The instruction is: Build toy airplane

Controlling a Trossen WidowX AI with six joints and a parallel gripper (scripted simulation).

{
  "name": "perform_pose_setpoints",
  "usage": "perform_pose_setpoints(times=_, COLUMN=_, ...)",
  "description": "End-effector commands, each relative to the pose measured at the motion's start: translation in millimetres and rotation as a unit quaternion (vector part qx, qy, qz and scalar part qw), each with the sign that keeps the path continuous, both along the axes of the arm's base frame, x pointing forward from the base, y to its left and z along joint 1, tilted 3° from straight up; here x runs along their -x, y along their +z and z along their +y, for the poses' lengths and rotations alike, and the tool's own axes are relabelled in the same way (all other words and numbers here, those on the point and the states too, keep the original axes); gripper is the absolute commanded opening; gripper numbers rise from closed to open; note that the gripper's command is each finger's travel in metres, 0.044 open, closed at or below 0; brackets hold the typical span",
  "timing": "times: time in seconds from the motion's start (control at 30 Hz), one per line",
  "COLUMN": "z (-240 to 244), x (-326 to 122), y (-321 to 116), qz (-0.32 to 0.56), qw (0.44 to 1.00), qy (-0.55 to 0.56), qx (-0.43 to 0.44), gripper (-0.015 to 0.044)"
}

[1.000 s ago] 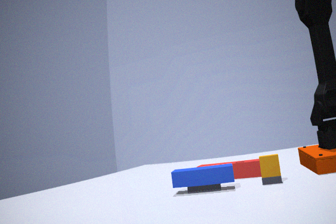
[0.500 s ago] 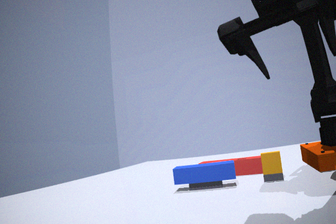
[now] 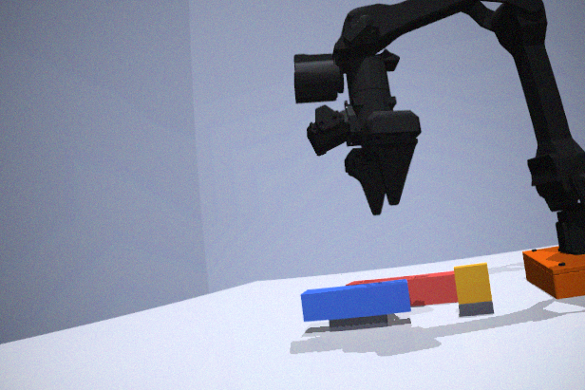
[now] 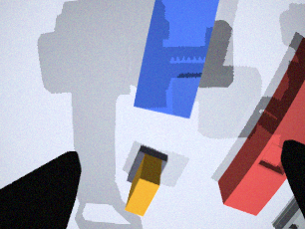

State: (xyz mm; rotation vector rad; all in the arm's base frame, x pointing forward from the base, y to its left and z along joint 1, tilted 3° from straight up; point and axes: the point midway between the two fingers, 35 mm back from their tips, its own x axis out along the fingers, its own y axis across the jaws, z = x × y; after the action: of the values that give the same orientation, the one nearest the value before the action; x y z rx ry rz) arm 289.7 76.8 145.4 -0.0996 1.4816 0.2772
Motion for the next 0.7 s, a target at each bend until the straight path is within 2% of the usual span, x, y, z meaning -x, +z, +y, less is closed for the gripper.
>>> perform_pose_setpoints(times=0.0, z=-62.2, x=4.2, y=-13.1, qz=0.02, qw=0.991, qy=-0.135, qx=0.013, gripper=0.044)
perform_pose_setpoints(times=0.13, z=-107.5, x=15.0, y=-23.8, qz=0.038, qw=0.97, qy=-0.238, qx=0.021, gripper=0.044)
perform_pose_setpoints(times=0.4, z=-109.6, x=15.5, y=-26.5, qz=0.039, qw=0.969, qy=-0.243, qx=0.021, gripper=0.044)
perform_pose_setpoints(times=0.57, z=-106.8, x=14.2, y=-75.3, qz=0.039, qw=0.969, qy=-0.243, qx=0.021, gripper=0.044)
perform_pose_setpoints(times=0.67, z=-106.7, x=14.4, y=-77.5, qz=0.039, qw=0.969, qy=-0.243, qx=0.021, gripper=0.044)
